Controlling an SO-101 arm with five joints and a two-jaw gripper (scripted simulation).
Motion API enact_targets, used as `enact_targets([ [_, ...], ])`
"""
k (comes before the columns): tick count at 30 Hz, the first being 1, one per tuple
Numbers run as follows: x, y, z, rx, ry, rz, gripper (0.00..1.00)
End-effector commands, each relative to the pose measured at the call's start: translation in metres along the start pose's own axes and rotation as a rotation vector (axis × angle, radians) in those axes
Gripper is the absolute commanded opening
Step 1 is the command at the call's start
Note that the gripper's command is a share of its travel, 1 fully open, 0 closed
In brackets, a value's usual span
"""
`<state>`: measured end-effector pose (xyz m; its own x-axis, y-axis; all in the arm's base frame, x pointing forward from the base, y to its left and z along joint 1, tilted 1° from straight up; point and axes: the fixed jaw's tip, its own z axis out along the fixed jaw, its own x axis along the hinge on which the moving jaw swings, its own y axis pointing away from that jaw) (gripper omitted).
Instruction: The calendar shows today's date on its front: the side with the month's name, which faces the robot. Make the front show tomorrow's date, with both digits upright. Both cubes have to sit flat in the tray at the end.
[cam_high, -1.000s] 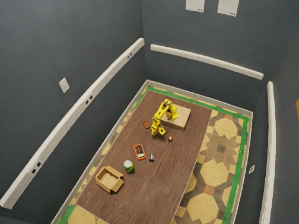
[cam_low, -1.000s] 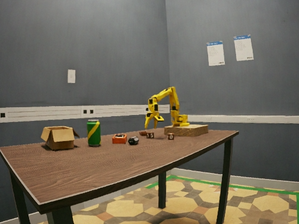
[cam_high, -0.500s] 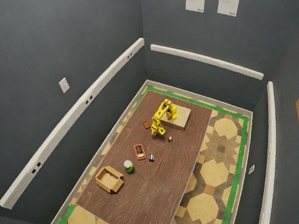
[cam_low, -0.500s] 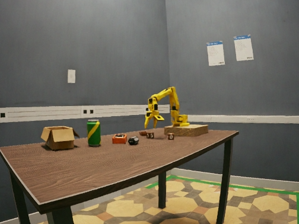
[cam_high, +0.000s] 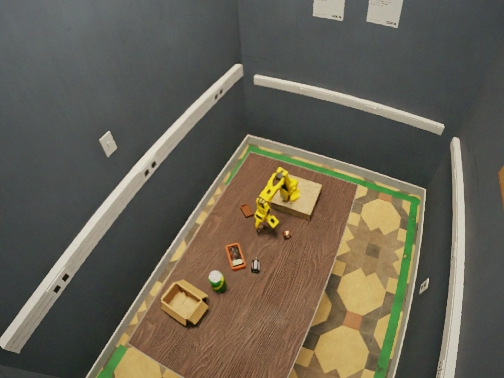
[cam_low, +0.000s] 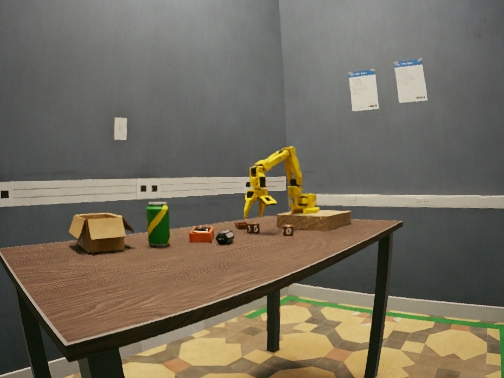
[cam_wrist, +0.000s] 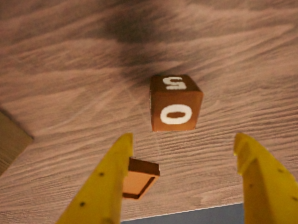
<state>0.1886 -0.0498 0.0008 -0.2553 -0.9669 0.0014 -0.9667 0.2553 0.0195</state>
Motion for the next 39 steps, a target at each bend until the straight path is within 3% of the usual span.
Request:
enact_targets([
  [1,0.001,-0.001,0.005,-0.003,-0.001,-0.006,0.35],
  [18,0.001,-0.001,0.029,-0.003,-0.002,-0.006,0.35],
  [39,0.001,0.000,0.037,-0.003,-0.002,-0.006,0.35],
])
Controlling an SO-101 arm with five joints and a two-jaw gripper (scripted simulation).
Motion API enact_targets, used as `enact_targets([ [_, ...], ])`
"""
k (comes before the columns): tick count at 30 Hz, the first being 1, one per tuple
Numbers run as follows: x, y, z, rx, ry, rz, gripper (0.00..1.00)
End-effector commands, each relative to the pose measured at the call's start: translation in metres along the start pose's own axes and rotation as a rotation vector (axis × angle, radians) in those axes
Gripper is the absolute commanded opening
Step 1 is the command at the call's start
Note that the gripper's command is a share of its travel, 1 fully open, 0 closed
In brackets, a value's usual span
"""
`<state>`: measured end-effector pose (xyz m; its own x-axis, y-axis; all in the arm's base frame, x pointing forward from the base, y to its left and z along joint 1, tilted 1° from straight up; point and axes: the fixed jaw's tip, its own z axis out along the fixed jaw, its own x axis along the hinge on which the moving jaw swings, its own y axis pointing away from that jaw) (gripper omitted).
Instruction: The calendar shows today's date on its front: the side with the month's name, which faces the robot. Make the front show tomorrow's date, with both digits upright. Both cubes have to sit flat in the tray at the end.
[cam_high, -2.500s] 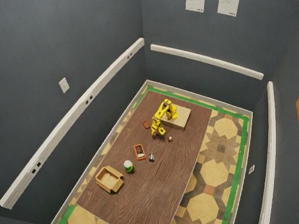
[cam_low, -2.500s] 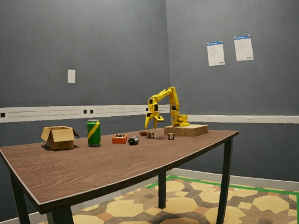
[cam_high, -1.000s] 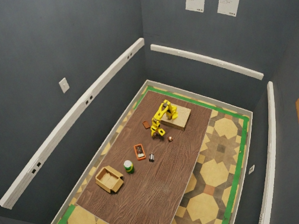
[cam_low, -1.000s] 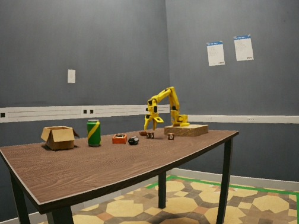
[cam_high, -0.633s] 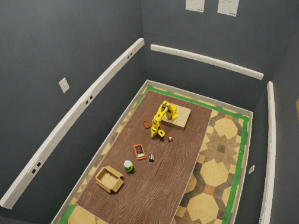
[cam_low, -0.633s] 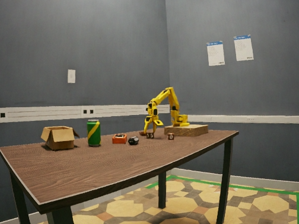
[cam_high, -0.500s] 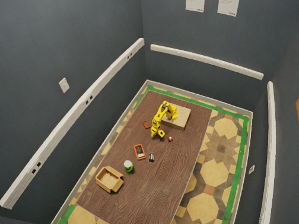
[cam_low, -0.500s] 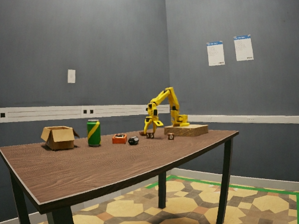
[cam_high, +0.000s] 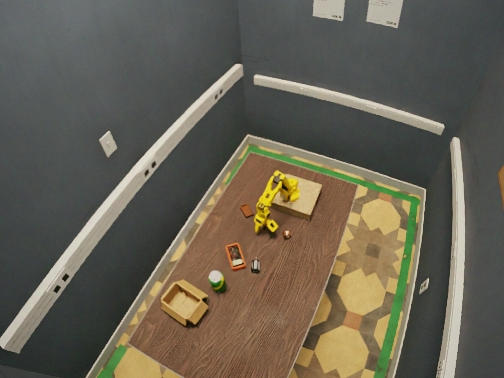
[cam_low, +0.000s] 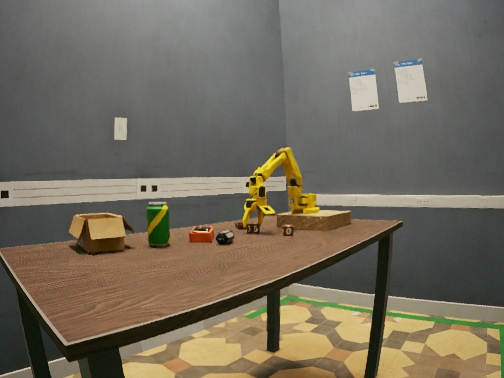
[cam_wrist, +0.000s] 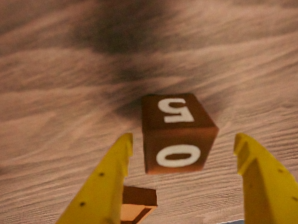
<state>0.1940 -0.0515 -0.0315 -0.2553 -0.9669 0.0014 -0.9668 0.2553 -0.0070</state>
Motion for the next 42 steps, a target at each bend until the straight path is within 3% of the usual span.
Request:
enact_targets([
  [1,0.0010,0.0063,0.0048,-0.029,-0.002,-0.006,0.35],
  [42,0.0011,-0.0036,0.0052,-0.029,-0.002,-0.006,0.21],
])
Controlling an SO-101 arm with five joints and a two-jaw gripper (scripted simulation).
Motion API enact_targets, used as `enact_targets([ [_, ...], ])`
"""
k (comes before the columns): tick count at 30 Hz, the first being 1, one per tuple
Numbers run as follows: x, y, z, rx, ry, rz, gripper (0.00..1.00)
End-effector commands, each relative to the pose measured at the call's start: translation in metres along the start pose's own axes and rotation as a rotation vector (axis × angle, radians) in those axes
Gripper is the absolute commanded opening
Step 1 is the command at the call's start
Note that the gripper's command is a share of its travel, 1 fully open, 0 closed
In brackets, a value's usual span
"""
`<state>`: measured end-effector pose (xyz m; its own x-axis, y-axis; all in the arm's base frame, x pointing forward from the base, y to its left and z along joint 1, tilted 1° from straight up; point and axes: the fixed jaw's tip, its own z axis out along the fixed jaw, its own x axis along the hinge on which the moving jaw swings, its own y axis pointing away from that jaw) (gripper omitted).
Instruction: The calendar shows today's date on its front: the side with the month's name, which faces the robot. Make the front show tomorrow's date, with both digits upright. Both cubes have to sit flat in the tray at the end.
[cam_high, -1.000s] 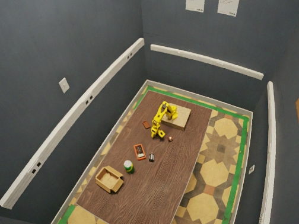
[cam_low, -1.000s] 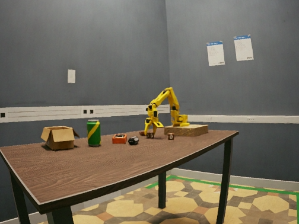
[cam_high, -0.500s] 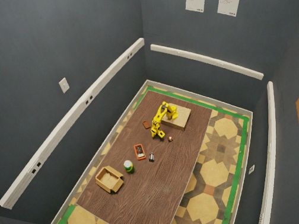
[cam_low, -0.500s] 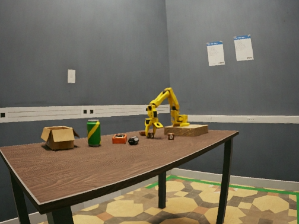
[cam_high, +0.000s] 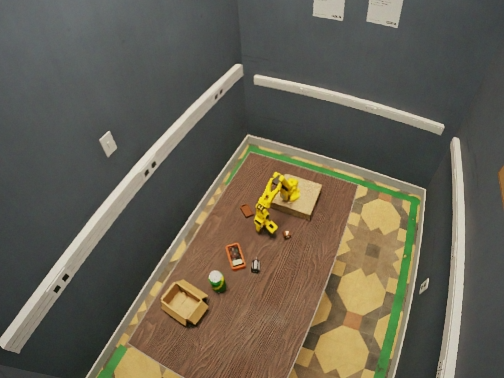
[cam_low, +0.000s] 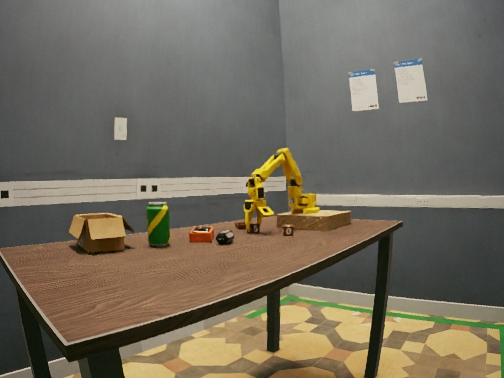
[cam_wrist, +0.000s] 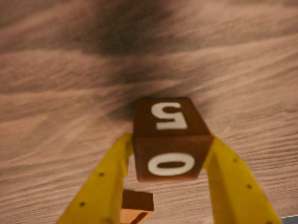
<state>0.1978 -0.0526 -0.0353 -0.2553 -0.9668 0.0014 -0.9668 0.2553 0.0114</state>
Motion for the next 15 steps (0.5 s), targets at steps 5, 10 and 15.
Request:
enact_targets([
  [5,0.0010,0.0002,0.0014,-0.011,-0.002,-0.006,0.21],
  [10,0.0010,0.0002,0.0014,-0.011,-0.002,-0.006,0.21],
  [15,0.0010,0.0002,0.0014,-0.011,-0.002,-0.006,0.19],
])
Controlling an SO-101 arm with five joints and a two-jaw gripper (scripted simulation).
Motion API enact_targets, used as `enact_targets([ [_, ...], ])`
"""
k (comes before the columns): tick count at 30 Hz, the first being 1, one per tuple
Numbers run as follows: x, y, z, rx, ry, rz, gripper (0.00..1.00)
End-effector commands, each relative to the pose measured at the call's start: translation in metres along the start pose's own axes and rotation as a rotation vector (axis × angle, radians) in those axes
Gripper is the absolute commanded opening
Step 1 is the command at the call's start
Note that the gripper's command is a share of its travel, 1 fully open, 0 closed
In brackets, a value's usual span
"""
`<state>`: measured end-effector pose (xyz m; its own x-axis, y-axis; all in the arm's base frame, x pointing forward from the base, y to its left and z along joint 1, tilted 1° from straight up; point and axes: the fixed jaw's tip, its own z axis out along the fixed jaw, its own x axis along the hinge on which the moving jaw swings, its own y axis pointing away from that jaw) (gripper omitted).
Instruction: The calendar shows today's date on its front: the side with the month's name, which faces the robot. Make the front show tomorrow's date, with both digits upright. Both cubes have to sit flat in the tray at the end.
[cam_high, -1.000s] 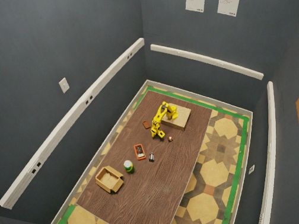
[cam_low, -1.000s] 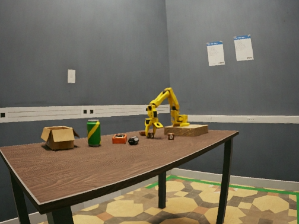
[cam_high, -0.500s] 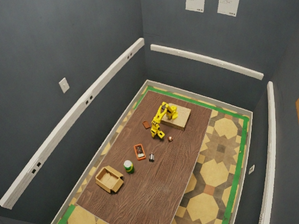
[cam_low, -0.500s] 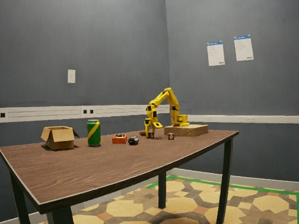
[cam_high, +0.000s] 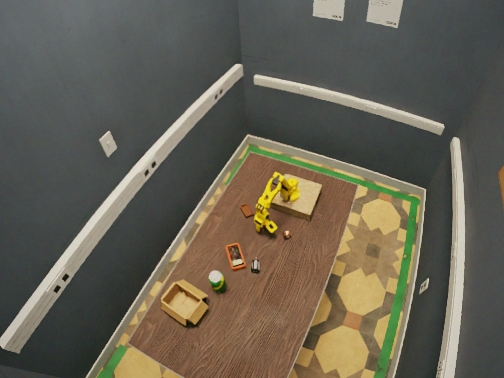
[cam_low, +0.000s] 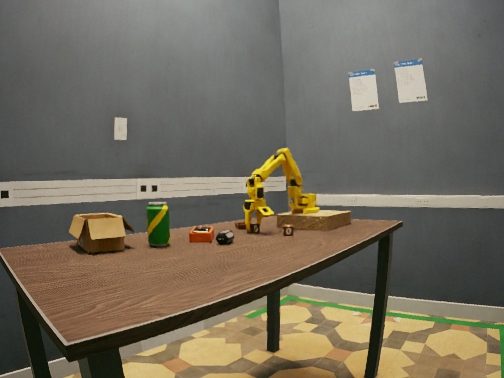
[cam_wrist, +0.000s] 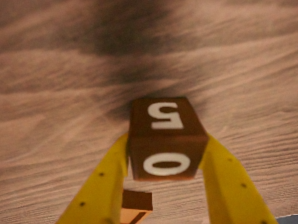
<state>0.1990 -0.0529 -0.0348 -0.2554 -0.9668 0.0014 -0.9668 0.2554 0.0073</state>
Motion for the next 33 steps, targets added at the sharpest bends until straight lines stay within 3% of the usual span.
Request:
enact_targets([
  [1,0.0010,0.0015,0.0018,-0.015,-0.002,-0.006,0.18],
  [18,0.0010,0.0015,0.0018,-0.015,-0.002,-0.006,0.01],
  [33,0.0010,0.0008,-0.0024,-0.015,-0.002,-0.006,0.00],
])
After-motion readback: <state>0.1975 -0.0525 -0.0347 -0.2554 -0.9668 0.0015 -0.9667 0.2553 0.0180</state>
